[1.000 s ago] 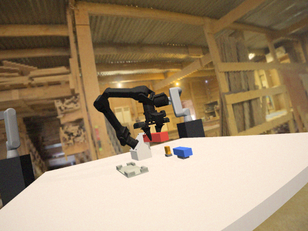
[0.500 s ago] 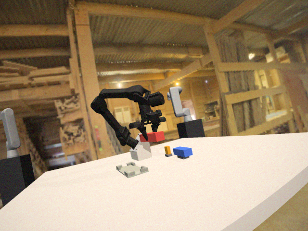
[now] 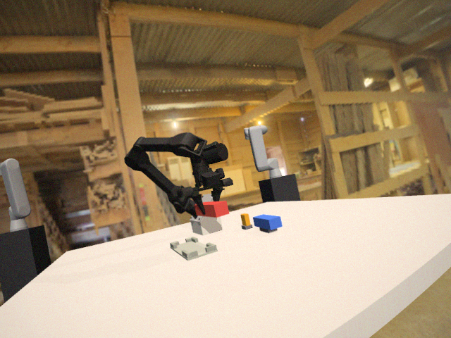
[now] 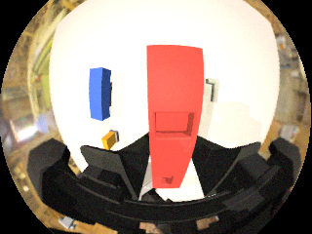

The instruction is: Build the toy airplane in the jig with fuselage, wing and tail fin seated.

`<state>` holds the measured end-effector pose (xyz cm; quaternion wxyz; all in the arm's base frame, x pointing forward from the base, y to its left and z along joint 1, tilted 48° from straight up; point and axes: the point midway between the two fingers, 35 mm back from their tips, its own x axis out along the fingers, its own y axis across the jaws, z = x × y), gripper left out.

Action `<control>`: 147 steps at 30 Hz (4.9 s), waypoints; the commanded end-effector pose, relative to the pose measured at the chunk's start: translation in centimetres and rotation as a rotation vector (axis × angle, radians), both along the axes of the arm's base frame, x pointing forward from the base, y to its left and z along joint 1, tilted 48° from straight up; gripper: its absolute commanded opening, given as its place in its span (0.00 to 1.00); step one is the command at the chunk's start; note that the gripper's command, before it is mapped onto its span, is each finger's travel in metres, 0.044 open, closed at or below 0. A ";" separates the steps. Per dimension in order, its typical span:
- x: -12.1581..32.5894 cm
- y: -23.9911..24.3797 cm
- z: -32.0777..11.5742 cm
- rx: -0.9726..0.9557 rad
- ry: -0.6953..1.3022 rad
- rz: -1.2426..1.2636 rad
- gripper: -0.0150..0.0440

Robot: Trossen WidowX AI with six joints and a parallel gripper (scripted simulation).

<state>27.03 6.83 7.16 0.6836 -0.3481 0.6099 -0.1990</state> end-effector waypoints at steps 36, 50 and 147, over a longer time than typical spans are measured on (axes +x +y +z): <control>-0.8 -8.8 3.5 -0.012 -0.081 -0.064 0.59; -0.8 -8.8 3.5 -0.012 -0.081 -0.064 0.59; 3.3 7.7 -2.0 0.021 -0.116 -0.097 1.00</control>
